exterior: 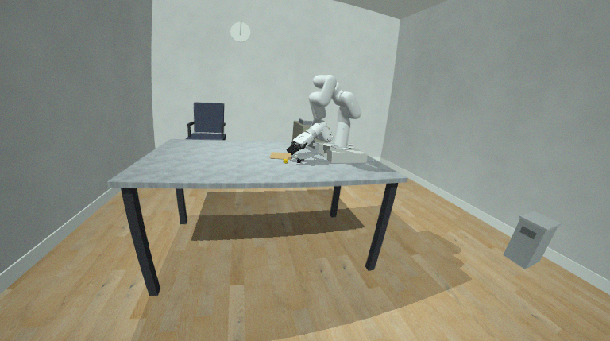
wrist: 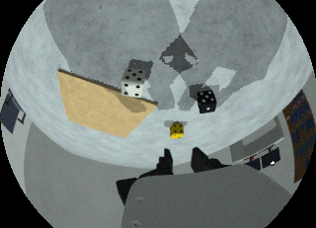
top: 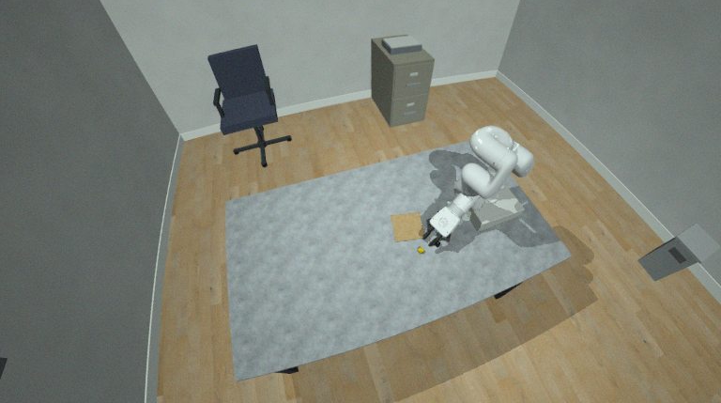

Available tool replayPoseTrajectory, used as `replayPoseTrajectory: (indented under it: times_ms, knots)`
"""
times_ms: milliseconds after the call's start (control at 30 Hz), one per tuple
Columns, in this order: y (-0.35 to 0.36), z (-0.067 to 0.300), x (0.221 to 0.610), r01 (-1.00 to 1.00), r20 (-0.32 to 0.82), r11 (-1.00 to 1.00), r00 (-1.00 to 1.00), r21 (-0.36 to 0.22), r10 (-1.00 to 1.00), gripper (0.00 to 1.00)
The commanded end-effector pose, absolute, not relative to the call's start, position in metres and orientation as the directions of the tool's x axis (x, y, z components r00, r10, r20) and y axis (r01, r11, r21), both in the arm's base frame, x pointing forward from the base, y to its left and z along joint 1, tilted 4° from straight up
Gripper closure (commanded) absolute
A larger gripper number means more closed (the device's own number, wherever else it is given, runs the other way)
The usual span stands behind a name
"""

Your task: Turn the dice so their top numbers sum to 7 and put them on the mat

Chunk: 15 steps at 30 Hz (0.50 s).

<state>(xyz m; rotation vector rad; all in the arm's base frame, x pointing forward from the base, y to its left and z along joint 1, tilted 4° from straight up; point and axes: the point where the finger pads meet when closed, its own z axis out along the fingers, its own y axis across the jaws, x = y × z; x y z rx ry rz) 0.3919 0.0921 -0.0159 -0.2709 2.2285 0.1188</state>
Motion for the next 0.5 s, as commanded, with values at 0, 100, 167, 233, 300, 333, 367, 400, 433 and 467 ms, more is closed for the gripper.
replayPoseTrajectory:
  times_ms: [0, 100, 167, 233, 300, 333, 367, 400, 433, 467]
  knots:
    - [0.093, 0.007, 0.394, -0.236, -0.783, 0.972, -0.603, -0.008, -0.153, 0.64]
    - [0.093, 0.011, 0.394, -0.236, -0.783, 0.972, -0.603, -0.008, -0.153, 0.64]
    - [0.093, 0.018, 0.394, -0.236, -0.783, 0.972, -0.603, -0.008, -0.153, 0.64]
    - [0.093, 0.023, 0.394, -0.236, -0.783, 0.972, -0.603, -0.008, -0.153, 0.64]
    - [0.093, 0.025, 0.395, -0.236, -0.783, 0.972, -0.603, -0.008, -0.153, 0.64]
    - [0.093, 0.026, 0.395, -0.236, -0.783, 0.972, -0.603, -0.008, -0.153, 0.64]
    - [0.093, 0.026, 0.395, -0.236, -0.783, 0.972, -0.603, -0.008, -0.153, 0.64]
    - [0.093, 0.026, 0.395, -0.236, -0.783, 0.972, -0.603, -0.008, -0.153, 0.64]
    - [0.093, 0.026, 0.395, -0.236, -0.783, 0.972, -0.603, -0.008, -0.153, 0.64]
    - [0.093, 0.026, 0.395, -0.236, -0.782, 0.972, -0.604, -0.008, -0.153, 0.64]
